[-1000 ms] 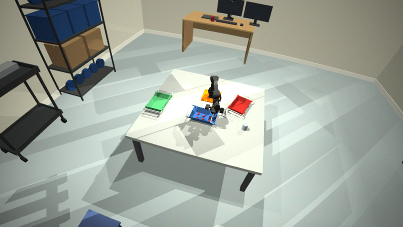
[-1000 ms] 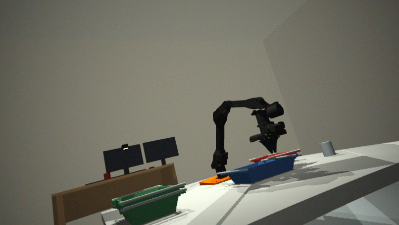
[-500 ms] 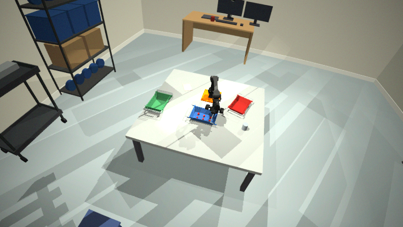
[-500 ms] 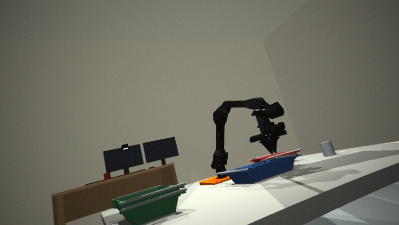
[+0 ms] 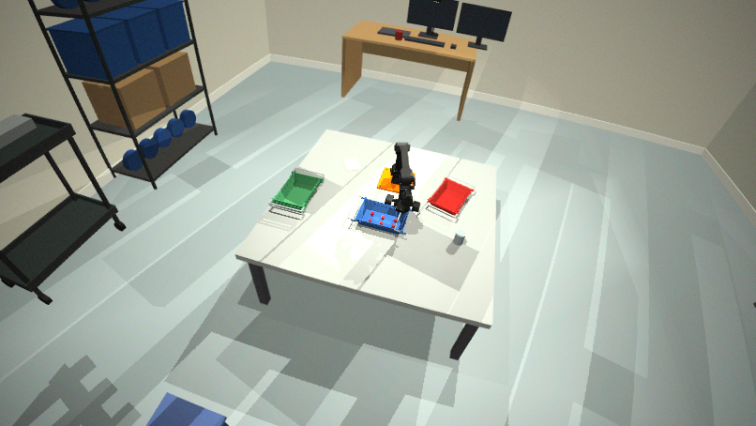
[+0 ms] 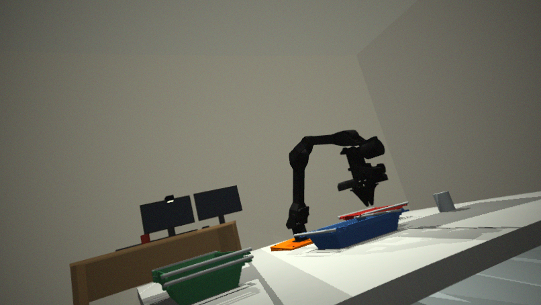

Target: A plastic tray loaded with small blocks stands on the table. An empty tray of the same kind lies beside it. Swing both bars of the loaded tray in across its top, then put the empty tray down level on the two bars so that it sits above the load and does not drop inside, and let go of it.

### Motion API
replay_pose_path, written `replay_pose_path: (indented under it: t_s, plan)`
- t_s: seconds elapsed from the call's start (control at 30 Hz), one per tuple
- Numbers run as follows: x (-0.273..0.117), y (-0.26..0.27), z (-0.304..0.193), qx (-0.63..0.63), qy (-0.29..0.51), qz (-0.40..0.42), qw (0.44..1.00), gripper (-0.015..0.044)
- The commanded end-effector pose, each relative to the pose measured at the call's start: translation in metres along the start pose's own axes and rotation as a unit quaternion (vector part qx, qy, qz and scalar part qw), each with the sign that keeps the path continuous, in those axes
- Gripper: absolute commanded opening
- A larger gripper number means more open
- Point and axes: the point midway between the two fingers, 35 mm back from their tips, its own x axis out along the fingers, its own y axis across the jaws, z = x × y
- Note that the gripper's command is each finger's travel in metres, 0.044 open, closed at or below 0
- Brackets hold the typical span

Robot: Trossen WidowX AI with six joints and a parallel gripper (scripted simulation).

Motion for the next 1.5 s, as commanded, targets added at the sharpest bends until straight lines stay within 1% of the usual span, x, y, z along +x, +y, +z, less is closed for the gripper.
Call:
replay_pose_path:
  t_s: [0.0,0.1,0.17,0.2,0.27,0.47,0.67,0.73,1.03,1.47]
  plan:
    - [-0.029,0.001,0.003,-0.001,-0.012,0.004,1.0,0.0082]
    - [-0.064,0.0,0.0,-0.003,-0.018,0.005,1.0,0.0082]
    - [-0.079,-0.001,-0.003,-0.003,-0.021,0.006,1.0,0.0082]
    - [-0.052,-0.003,0.002,-0.003,-0.012,0.004,1.0,0.0082]
    - [-0.047,-0.025,0.01,-0.003,-0.011,0.003,1.0,0.0082]
    - [-0.027,-0.132,0.026,-0.001,-0.009,0.0,1.0,0.0082]
    - [-0.008,-0.242,0.009,0.001,-0.009,-0.004,1.0,0.0082]
    - [-0.004,-0.265,0.001,0.002,-0.009,-0.006,1.0,0.0082]
    - [0.0,-0.268,0.0,0.002,-0.009,-0.006,1.0,0.0082]
    - [0.044,-0.269,0.002,0.002,-0.009,-0.006,1.0,0.0082]
